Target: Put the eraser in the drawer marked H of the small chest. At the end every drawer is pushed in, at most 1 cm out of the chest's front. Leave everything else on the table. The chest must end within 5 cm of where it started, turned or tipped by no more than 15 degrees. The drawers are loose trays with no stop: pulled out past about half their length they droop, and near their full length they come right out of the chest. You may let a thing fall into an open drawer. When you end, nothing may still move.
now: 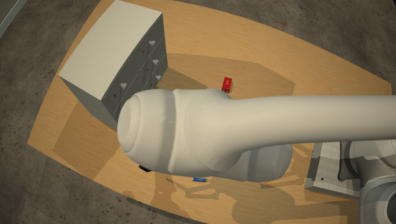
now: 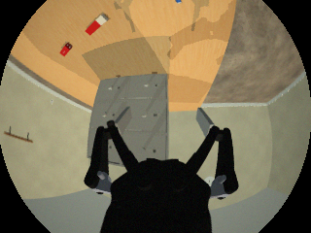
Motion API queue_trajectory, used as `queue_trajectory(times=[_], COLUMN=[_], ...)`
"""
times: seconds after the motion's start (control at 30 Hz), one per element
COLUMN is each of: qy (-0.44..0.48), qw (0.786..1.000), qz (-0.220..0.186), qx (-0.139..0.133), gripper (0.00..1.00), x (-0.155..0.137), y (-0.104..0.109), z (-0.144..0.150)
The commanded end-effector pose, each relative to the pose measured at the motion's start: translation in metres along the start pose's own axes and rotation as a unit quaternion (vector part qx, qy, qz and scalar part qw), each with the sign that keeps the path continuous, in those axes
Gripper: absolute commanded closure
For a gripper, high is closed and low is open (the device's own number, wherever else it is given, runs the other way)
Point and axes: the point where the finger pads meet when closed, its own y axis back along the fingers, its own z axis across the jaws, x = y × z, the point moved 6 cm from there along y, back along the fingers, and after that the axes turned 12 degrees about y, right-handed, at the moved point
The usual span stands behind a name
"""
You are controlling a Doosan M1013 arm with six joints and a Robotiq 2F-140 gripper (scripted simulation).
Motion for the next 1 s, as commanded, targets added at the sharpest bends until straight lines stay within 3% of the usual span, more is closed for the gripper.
queue_trajectory(times=[0.0,0.47,0.73,0.8,0.97], qy=[0.001,0.001,0.0,0.0,0.0], qw=[1.0,0.995,0.982,0.982,0.967], qz=[0.031,0.095,0.184,0.184,0.25], qx=[0.001,-0.013,-0.032,-0.032,-0.046], gripper=[0.0,0.0,0.0,0.0,0.0], x=[-0.004,-0.012,-0.022,-0.022,-0.03], y=[0.004,0.021,0.043,0.043,0.058], z=[0.0,-0.001,-0.003,-0.003,-0.004])
